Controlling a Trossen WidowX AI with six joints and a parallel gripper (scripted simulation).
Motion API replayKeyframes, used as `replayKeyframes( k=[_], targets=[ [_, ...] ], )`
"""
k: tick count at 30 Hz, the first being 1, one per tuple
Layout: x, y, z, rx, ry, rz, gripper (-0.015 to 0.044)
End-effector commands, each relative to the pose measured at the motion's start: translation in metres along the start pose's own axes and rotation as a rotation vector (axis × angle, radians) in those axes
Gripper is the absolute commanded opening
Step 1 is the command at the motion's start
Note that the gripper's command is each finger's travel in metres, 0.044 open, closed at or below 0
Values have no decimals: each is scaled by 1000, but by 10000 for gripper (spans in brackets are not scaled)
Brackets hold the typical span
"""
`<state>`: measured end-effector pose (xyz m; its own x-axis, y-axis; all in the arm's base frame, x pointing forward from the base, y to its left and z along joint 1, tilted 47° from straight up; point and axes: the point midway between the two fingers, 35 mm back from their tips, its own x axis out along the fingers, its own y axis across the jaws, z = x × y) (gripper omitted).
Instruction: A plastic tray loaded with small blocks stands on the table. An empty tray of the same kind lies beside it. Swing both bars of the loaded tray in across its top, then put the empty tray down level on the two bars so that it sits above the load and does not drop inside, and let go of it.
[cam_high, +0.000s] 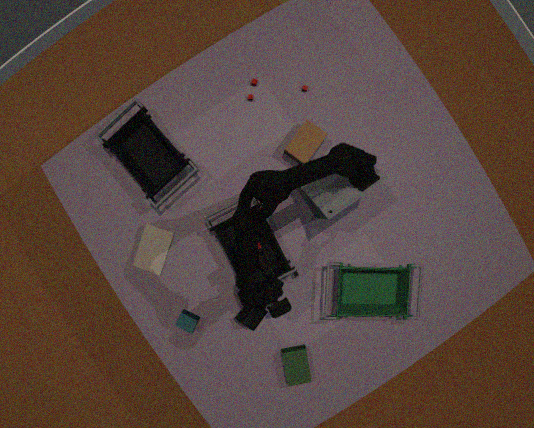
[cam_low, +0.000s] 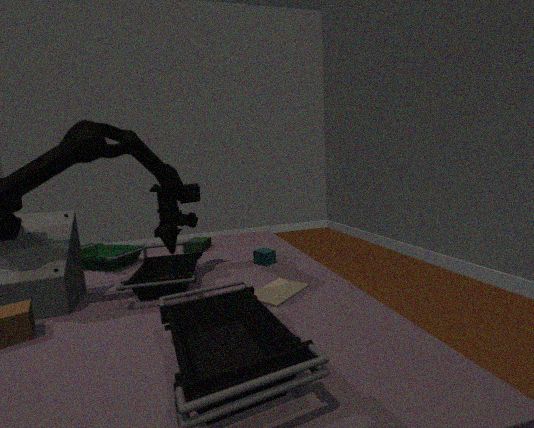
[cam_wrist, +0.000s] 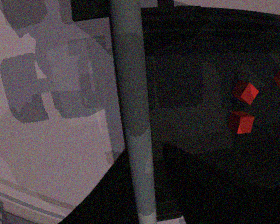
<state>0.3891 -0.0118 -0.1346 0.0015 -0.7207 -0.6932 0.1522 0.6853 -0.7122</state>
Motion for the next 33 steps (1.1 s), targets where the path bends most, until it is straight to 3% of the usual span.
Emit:
replayKeyframes(
  k=[1,7,16,33],
  targets=[
    [7,-16,-1,-1,2,-5,86],
    [18,-27,-1,-1,2,-6,86],
    [-25,-22,-1,-1,2,-4,86],
    [-18,-22,-1,-6,0,-7,86]
  ],
)
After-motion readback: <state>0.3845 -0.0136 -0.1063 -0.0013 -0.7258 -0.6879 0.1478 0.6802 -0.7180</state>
